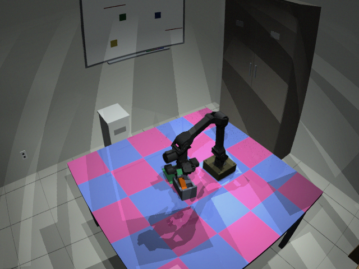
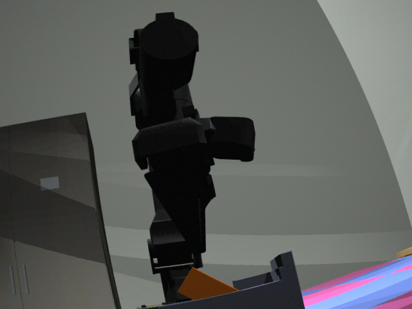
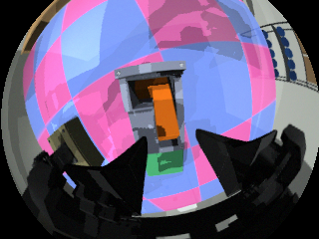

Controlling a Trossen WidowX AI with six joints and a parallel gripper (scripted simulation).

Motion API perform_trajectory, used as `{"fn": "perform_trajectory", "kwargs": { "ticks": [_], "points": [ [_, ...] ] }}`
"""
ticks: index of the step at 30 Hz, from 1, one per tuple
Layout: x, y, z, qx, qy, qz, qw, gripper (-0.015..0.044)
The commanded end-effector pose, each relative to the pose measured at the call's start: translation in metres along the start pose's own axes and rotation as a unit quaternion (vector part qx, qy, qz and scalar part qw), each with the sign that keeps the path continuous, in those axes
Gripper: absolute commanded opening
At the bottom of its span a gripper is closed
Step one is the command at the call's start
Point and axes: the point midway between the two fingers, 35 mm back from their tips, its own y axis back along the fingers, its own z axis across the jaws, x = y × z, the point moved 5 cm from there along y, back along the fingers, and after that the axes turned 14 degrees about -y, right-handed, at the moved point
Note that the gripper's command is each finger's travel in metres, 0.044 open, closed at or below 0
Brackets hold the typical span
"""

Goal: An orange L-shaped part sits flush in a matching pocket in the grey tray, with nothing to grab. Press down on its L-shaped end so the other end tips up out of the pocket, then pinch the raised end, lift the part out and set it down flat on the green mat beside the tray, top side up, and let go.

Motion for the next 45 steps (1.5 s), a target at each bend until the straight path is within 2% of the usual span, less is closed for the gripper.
{"fn": "perform_trajectory", "kwargs": {
  "ticks": [1,32,36,45],
  "points": [
    [0.000,-0.006,-0.001,0.000,0.003,0.001,1.000,0.0280],
    [0.000,-0.050,0.000,0.000,0.003,0.001,1.000,0.0280],
    [0.000,-0.046,0.000,0.003,0.004,-0.001,1.000,0.0175],
    [0.000,-0.046,0.000,0.003,0.004,-0.001,1.000,0.0115]
  ]
}}
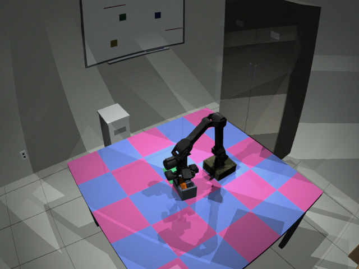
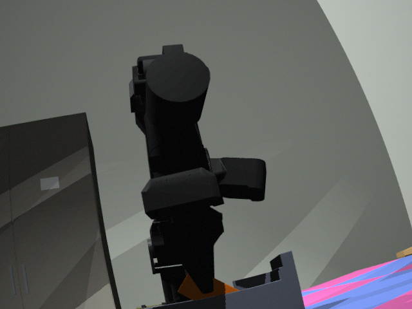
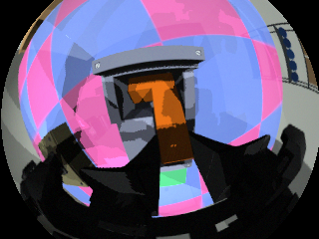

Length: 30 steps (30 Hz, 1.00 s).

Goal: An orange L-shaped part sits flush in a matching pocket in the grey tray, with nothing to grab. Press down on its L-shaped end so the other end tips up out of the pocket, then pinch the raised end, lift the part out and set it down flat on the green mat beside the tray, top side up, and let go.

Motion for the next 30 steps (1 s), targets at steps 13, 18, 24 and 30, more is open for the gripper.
{"fn": "perform_trajectory", "kwargs": {
  "ticks": [13,18,24,30],
  "points": [
    [0.000,0.003,0.000,0.001,0.000,0.000,1.000,0.0000],
    [0.000,0.010,0.000,0.000,-0.001,0.000,1.000,0.0000],
    [0.000,0.020,0.000,-0.001,-0.001,0.001,1.000,0.0000],
    [0.000,0.028,0.000,-0.001,-0.001,0.001,1.000,0.0000]
  ]
}}
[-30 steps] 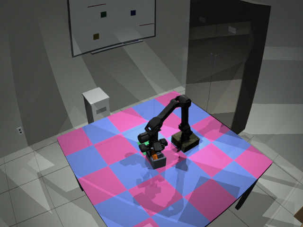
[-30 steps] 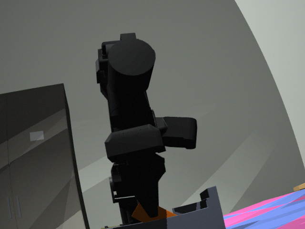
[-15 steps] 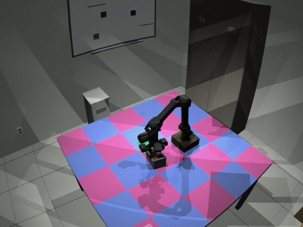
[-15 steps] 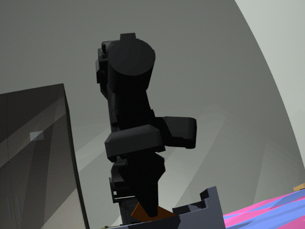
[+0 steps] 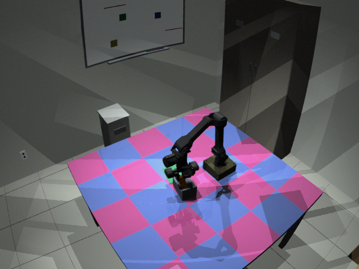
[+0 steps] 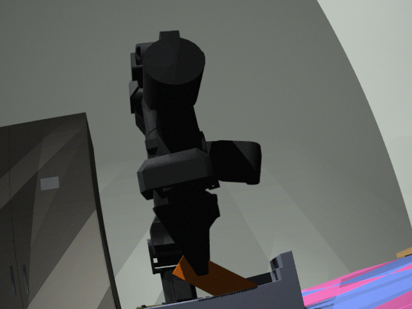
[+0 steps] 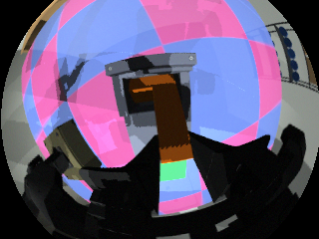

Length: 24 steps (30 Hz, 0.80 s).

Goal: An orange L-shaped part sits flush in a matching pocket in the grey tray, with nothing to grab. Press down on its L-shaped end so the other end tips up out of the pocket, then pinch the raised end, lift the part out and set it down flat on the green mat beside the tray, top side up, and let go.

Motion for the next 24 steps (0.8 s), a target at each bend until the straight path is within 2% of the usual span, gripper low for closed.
{"fn": "perform_trajectory", "kwargs": {
  "ticks": [1,24],
  "points": [
    [0.000,0.011,-0.001,0.008,0.001,-0.003,1.000,0.0000],
    [0.000,0.046,0.000,0.008,0.001,-0.003,1.000,0.0000]
  ]
}}
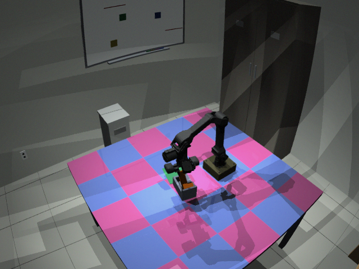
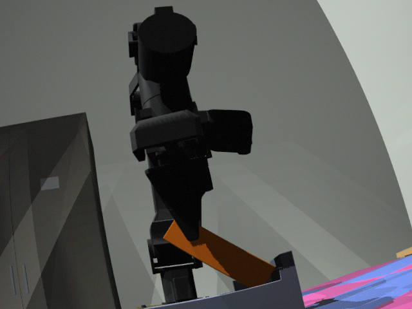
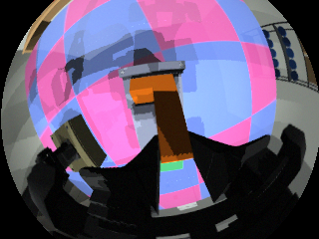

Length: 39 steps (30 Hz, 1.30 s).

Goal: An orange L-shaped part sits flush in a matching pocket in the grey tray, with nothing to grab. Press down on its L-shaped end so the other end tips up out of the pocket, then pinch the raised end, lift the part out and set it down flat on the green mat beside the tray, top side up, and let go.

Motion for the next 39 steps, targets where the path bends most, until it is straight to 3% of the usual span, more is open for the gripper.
{"fn": "perform_trajectory", "kwargs": {
  "ticks": [1,23,39],
  "points": [
    [-0.001,0.011,0.000,0.007,0.002,-0.006,1.000,0.0000],
    [0.002,0.033,0.000,0.007,0.002,-0.006,1.000,0.0000],
    [0.067,0.027,-0.013,0.008,0.002,-0.004,1.000,0.0000]
  ]
}}
